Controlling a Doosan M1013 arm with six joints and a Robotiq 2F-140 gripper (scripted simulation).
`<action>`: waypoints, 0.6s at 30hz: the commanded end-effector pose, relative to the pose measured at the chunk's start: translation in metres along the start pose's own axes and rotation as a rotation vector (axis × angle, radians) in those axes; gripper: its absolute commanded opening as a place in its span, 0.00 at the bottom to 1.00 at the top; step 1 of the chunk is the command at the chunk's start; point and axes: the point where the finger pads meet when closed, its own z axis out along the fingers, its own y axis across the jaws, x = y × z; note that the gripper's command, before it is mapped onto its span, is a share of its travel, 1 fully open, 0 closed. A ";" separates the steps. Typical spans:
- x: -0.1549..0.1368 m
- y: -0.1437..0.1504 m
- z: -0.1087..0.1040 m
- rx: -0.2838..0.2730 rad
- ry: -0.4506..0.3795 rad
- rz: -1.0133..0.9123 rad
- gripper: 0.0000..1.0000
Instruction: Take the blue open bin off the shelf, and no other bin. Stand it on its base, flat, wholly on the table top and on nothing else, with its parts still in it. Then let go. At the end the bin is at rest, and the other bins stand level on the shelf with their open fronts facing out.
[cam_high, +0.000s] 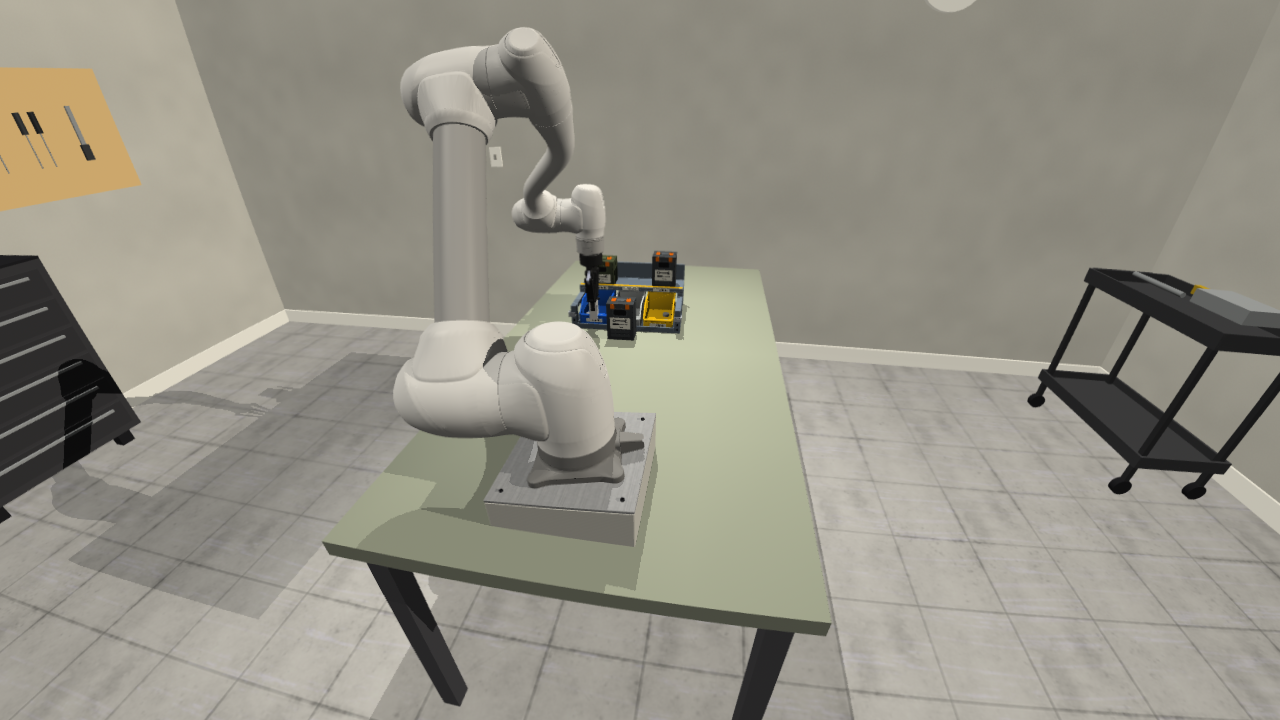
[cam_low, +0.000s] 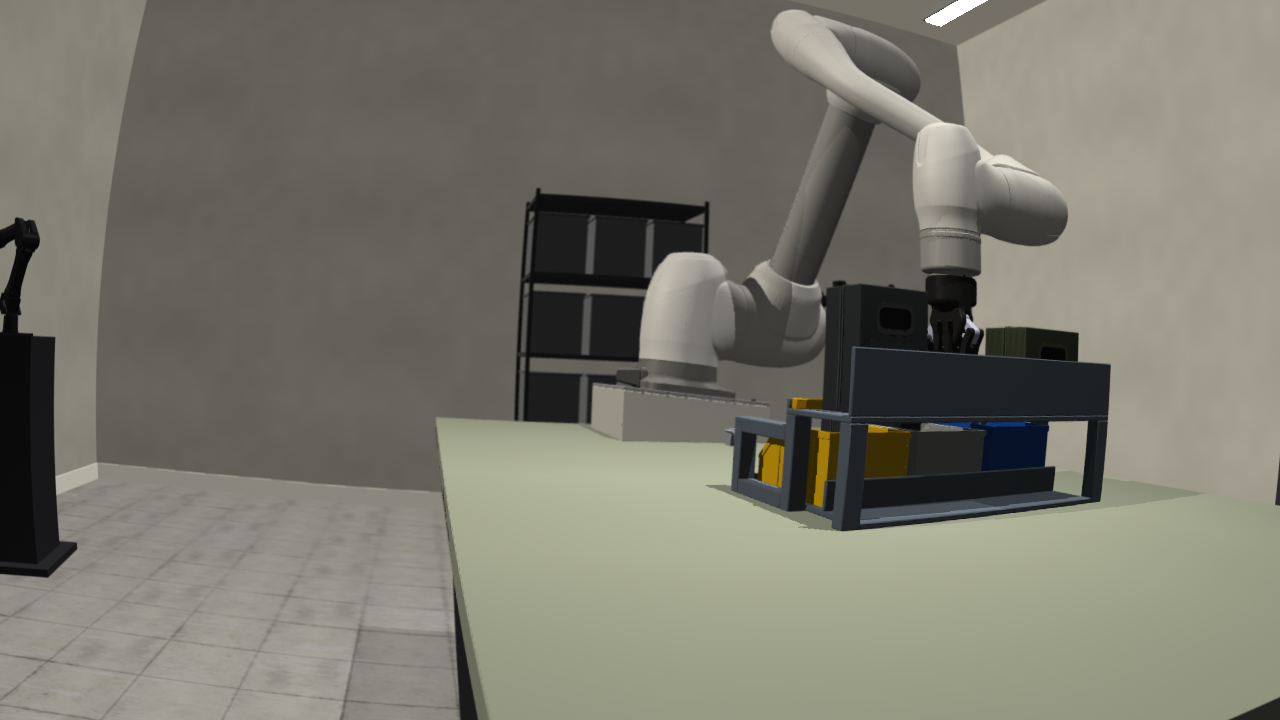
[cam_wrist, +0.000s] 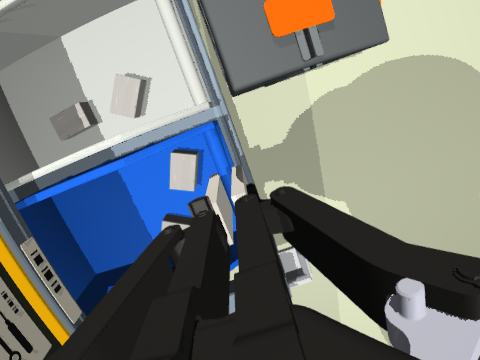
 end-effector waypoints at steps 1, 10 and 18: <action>0.000 0.000 -0.001 0.001 0.000 0.000 0.00; 0.000 0.000 -0.008 0.001 0.000 0.000 0.00; 0.000 0.000 -0.008 0.001 0.000 0.000 0.00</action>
